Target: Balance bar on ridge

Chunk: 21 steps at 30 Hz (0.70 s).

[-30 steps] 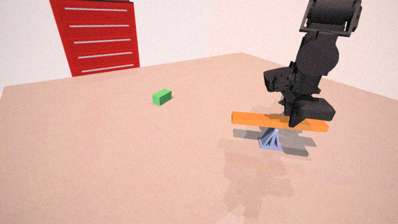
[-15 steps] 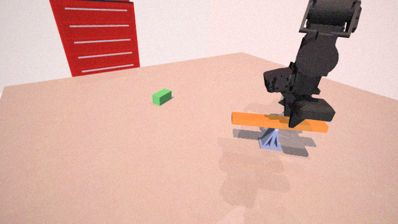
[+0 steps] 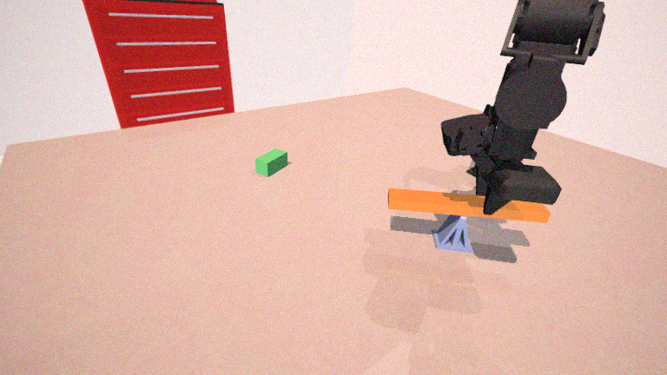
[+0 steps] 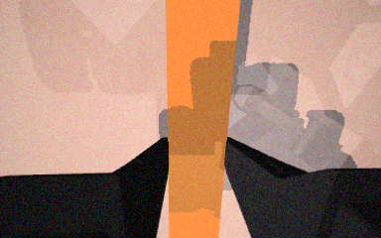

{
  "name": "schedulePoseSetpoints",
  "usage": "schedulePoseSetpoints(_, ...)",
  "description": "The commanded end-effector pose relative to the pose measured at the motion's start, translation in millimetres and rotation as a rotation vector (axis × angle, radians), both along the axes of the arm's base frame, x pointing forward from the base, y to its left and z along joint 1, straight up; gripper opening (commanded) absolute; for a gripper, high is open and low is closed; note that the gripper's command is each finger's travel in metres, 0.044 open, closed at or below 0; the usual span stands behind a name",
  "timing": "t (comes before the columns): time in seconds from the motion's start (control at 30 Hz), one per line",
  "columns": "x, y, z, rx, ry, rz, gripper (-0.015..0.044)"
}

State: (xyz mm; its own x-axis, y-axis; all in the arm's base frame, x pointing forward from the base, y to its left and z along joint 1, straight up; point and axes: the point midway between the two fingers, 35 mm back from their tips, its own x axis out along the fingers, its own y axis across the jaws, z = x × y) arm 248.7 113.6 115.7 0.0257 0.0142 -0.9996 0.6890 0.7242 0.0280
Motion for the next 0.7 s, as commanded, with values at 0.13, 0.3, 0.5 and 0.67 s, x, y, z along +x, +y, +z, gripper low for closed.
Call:
schedulePoseSetpoints(0.13, 0.3, -0.4, -1.4, -0.002, 0.000, 0.003, 0.0000)
schedulePoseSetpoints(0.3, 0.3, -0.4, -1.8, -0.002, 0.000, 0.003, 0.0000)
schedulePoseSetpoints(0.5, 0.3, -0.4, -2.3, -0.002, 0.000, 0.003, 0.0000)
schedulePoseSetpoints(0.67, 0.4, -0.4, -2.7, -0.002, 0.000, 0.003, 0.0000)
